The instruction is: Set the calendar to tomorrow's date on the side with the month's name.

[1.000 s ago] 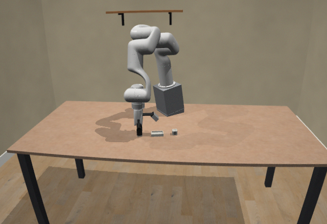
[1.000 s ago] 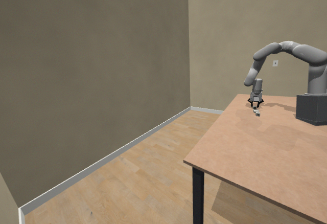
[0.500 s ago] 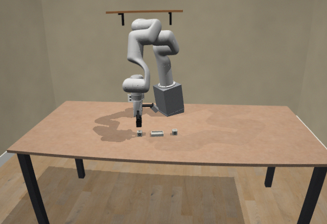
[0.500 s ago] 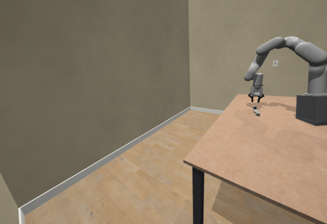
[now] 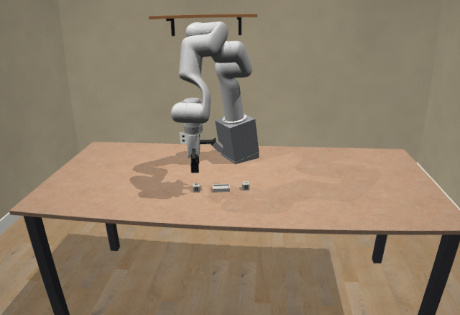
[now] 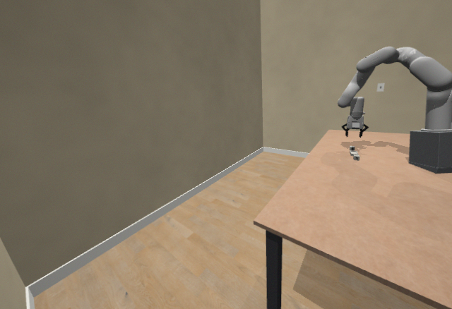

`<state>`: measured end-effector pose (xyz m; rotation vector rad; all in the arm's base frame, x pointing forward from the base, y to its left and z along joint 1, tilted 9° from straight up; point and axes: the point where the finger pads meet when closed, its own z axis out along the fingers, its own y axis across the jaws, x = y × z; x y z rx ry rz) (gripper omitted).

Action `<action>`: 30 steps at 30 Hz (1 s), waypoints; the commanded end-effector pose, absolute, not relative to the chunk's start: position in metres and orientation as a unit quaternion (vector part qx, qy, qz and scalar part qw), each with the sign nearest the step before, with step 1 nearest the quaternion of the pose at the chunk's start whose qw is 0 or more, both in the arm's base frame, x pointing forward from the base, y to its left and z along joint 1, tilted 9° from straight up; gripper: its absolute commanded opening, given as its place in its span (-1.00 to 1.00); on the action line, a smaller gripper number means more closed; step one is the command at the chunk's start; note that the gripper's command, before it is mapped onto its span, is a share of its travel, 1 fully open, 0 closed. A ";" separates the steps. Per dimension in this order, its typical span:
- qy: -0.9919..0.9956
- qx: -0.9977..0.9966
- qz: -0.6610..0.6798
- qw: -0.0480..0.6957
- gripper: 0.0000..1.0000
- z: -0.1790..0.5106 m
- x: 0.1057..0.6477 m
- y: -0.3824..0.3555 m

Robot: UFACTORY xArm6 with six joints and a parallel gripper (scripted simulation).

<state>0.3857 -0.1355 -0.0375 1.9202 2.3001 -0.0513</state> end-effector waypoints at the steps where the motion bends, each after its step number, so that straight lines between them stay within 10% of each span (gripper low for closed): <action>1: 0.765 0.639 -0.016 0.074 1.00 -0.036 0.387 -0.136; 30: 0.902 0.425 -0.035 0.065 1.00 -0.051 0.387 -0.063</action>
